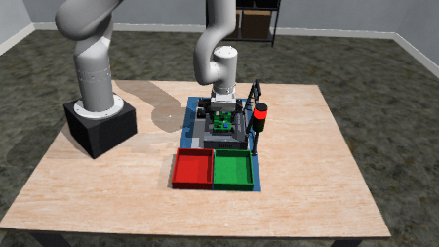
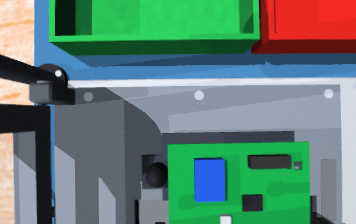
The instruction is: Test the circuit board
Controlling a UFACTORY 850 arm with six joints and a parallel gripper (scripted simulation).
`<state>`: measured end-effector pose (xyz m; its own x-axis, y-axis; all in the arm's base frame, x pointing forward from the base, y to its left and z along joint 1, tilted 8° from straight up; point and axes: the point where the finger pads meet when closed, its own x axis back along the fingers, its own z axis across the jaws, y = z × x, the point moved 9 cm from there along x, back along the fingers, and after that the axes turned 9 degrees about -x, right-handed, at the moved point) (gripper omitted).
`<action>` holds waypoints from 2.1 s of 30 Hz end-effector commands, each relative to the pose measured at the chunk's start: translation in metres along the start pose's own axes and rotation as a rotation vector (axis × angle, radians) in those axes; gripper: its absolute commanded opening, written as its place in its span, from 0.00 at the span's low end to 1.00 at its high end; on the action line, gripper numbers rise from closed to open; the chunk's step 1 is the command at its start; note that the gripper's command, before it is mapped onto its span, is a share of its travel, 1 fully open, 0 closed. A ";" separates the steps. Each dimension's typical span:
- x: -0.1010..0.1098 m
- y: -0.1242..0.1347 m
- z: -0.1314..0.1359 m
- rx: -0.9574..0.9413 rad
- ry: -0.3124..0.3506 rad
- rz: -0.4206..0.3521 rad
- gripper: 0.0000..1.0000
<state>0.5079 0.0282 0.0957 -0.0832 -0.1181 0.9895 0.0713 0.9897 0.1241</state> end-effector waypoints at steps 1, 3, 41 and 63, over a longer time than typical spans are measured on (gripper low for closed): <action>0.008 0.000 -0.001 0.000 -0.001 0.000 0.79; 0.010 0.000 -0.001 0.000 -0.001 0.000 0.79; 0.078 -0.001 0.000 0.000 -0.001 0.000 0.79; 0.053 -0.087 0.029 0.000 -0.001 0.000 0.79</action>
<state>0.4794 -0.0338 0.1477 -0.0727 -0.1067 0.9916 0.0740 0.9909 0.1120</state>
